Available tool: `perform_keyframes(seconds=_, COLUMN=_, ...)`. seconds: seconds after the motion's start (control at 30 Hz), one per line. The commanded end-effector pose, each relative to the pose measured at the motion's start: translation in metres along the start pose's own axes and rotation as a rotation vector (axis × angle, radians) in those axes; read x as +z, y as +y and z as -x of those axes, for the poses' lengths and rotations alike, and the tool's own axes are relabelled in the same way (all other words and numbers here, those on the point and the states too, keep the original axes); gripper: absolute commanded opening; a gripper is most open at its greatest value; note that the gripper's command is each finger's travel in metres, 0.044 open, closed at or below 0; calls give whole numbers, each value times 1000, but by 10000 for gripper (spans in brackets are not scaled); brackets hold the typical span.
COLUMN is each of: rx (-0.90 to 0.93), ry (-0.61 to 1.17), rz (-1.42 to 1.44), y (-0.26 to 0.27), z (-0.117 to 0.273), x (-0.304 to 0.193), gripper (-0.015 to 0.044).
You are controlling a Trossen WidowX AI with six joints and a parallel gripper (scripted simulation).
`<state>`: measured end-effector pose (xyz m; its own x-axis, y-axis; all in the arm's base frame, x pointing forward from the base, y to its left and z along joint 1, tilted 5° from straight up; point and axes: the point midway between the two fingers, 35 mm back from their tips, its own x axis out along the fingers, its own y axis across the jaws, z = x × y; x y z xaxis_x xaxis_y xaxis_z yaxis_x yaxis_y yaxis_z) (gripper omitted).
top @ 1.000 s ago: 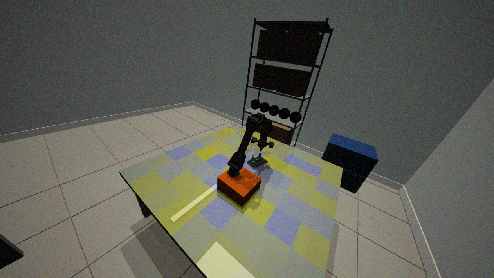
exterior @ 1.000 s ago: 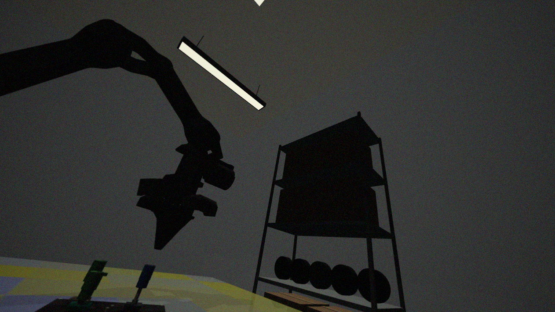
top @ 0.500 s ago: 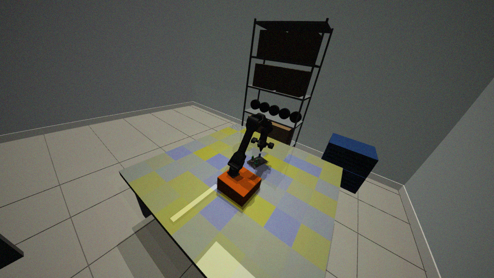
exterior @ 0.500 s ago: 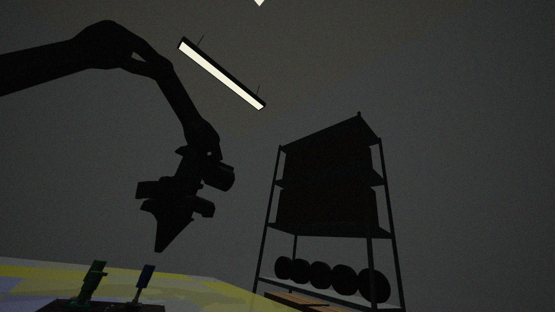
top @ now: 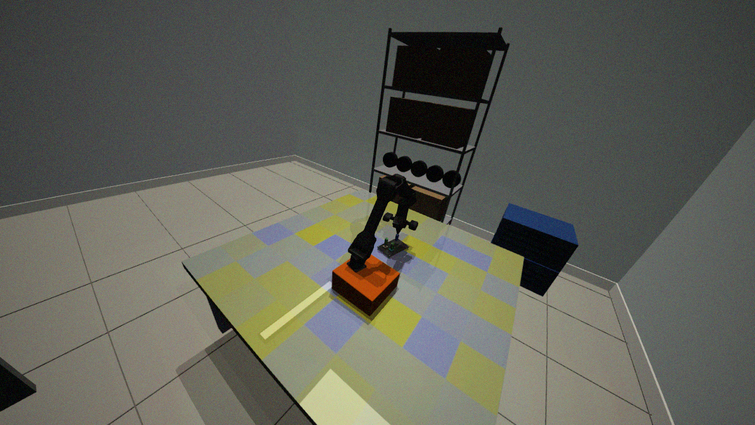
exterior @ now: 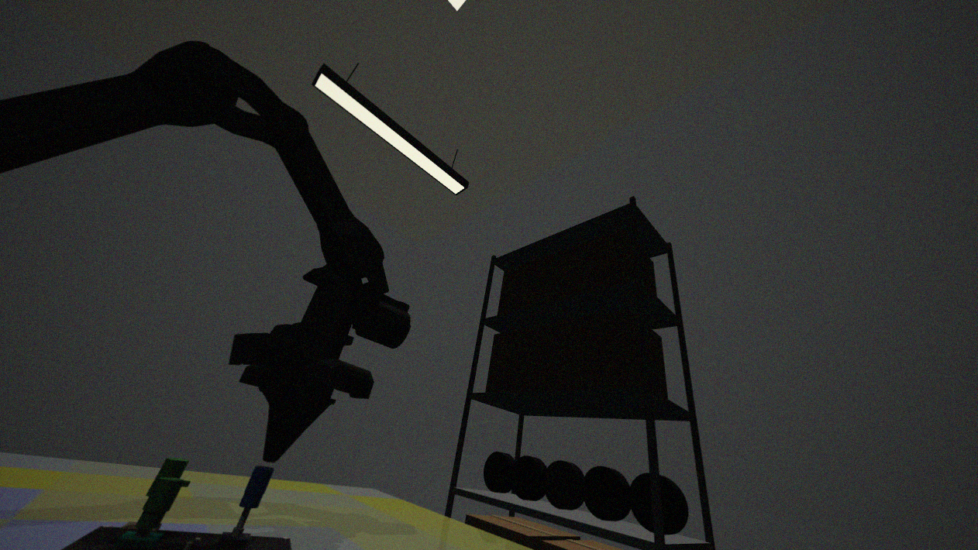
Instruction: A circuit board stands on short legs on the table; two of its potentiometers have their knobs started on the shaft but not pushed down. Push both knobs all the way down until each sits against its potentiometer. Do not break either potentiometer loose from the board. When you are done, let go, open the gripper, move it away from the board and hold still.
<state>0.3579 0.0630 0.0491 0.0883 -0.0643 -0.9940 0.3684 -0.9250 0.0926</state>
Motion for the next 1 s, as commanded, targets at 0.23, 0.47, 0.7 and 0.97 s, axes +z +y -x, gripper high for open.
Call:
perform_keyframes(seconds=0.23, rx=-4, ry=-3, rz=-2, y=-1, z=-2, x=1, gripper=0)
perform_keyframes(seconds=0.47, rx=-4, ry=-3, rz=-2, y=-1, z=-4, x=1, gripper=0)
perform_keyframes(seconds=0.7, rx=-4, ry=-3, rz=-2, y=-1, z=-6, x=1, gripper=0)
perform_keyframes(seconds=0.97, rx=-4, ry=-3, rz=-2, y=-1, z=-8, x=1, gripper=0)
